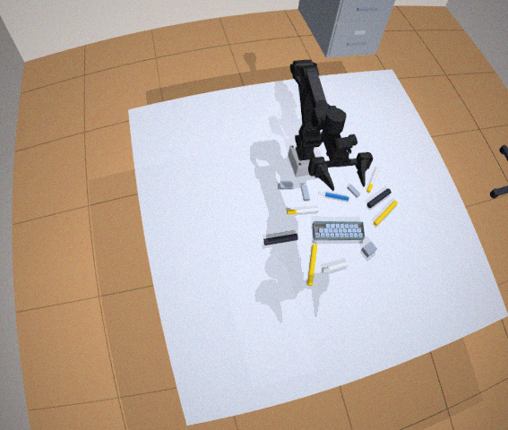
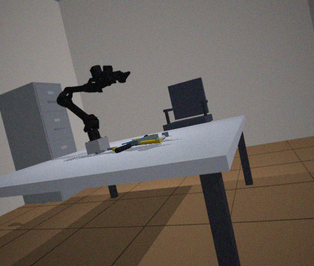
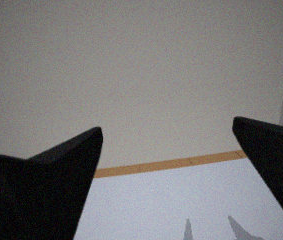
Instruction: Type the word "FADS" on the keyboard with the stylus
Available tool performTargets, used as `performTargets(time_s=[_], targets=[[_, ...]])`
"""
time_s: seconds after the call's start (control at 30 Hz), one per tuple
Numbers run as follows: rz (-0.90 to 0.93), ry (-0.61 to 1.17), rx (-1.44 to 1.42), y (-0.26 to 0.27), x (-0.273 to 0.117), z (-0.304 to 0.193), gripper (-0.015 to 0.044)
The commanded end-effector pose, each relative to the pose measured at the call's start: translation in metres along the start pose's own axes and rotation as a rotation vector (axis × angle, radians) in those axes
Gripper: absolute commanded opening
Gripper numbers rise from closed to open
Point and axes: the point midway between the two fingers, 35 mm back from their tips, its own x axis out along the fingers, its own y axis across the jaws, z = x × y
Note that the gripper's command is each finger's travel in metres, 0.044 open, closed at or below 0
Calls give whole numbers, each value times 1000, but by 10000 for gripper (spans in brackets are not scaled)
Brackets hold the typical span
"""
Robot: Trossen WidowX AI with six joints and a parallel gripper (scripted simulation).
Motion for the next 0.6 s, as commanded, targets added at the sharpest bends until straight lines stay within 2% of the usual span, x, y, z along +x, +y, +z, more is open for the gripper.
performTargets(time_s=[0.0,0.07,0.3,0.5,0.57], targets=[[3,11,3,1,2,-2,414],[22,96,30,8,13,-18,361],[84,568,136,51,52,-115,177],[75,979,167,88,50,-202,20],[52,1111,173,98,44,-229,0]])
